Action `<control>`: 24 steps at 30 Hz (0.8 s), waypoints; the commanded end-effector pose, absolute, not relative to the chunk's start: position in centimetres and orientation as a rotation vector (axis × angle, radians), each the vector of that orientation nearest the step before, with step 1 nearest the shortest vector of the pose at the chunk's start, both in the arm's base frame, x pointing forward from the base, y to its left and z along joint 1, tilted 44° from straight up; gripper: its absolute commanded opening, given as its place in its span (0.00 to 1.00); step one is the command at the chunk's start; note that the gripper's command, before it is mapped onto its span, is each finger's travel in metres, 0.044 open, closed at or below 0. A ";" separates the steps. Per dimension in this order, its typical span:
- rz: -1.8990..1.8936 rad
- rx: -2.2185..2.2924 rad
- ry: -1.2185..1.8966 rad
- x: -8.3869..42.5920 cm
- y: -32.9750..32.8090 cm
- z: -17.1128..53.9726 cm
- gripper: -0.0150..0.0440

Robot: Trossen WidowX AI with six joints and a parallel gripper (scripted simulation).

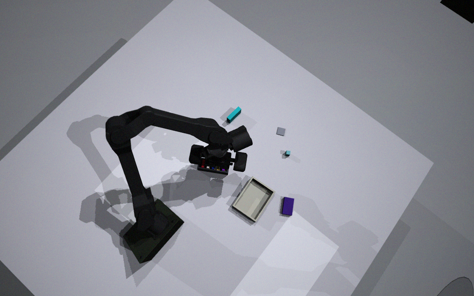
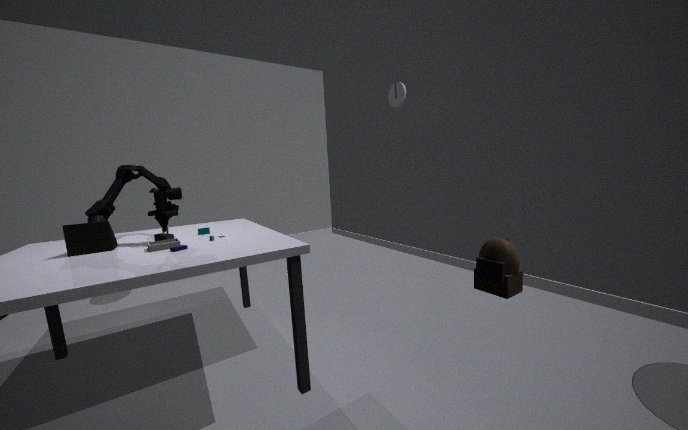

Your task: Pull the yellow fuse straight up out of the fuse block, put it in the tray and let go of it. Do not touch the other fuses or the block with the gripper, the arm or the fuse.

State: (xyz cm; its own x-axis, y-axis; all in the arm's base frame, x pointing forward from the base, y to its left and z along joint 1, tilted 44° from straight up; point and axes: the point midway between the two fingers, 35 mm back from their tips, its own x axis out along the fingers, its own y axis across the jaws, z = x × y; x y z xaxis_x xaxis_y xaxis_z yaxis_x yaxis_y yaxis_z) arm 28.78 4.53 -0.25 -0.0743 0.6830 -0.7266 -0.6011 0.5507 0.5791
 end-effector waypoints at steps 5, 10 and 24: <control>1.062 0.075 1.258 28.9 3.7 0.5 0.25; 1.062 0.075 1.258 28.9 3.2 1.1 0.25; 1.052 0.068 1.261 30.2 -0.2 -1.1 0.25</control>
State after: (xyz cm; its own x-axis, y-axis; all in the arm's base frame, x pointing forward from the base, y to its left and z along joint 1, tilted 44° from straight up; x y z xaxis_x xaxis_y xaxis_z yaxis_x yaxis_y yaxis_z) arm 29.77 1.25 0.05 -0.0708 0.6769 -0.7326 -0.6050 0.5548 0.5711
